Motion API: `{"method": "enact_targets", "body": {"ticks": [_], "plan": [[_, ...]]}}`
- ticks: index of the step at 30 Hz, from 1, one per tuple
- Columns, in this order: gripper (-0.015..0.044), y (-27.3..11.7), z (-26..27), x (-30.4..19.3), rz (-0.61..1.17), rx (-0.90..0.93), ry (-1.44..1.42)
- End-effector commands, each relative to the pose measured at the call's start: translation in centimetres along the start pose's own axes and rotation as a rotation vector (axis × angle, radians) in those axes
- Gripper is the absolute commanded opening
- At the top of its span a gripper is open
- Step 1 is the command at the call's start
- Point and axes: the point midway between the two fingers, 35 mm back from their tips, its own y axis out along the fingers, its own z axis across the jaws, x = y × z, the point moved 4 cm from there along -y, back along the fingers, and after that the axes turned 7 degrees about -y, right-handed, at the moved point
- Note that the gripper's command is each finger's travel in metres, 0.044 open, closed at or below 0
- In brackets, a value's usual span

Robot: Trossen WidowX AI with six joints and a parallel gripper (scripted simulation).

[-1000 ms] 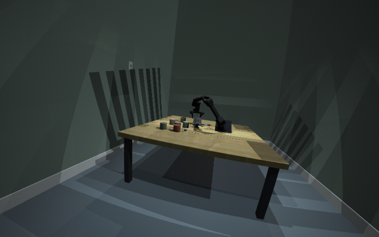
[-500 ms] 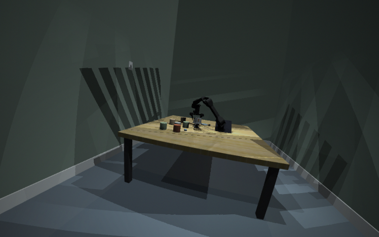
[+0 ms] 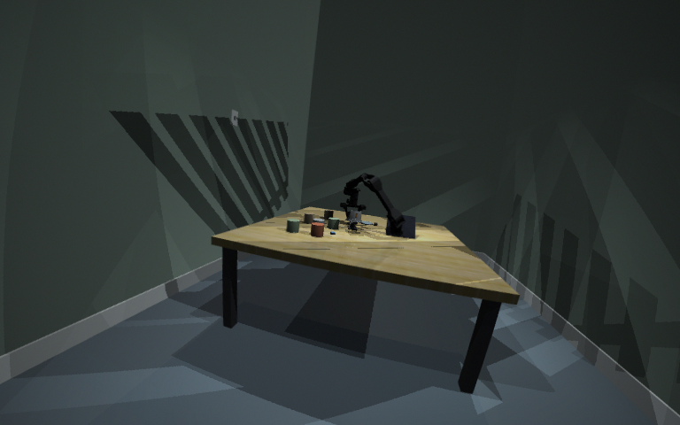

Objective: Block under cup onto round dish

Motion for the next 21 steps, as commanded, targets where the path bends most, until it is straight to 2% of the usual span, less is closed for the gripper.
{"method": "enact_targets", "body": {"ticks": [1, 11, 21], "plan": [[0.0255, 0.1, 0.0, -0.1, 0.004, 0.002, 0.005], [0.0000, -1.0, 0.1, 0.1, -0.004, 0.006, 0.005], [0.0000, -2.3, 0.2, 0.2, -0.013, 0.011, 0.005]]}}
